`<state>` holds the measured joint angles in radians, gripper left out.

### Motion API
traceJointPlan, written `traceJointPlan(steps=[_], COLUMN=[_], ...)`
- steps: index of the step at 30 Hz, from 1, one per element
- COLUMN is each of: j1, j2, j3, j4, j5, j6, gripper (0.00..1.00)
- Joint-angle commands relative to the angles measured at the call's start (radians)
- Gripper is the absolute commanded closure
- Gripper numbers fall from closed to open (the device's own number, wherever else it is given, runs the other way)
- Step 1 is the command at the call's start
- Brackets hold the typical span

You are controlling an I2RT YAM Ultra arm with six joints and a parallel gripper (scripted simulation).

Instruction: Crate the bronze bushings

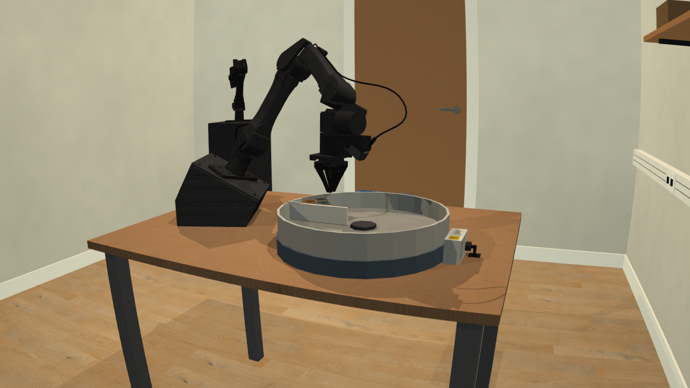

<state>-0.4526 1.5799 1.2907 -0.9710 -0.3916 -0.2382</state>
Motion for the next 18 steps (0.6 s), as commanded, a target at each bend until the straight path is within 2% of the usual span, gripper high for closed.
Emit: traceJointPlan(steps=[1, 18], j1=[-0.01, -0.009], j2=[-0.019, -0.006], j3=[0.044, 0.047], j4=[-0.011, -0.01], j5=[0.01, 0.01], j6=[0.009, 0.009], gripper=[0.85, 0.85])
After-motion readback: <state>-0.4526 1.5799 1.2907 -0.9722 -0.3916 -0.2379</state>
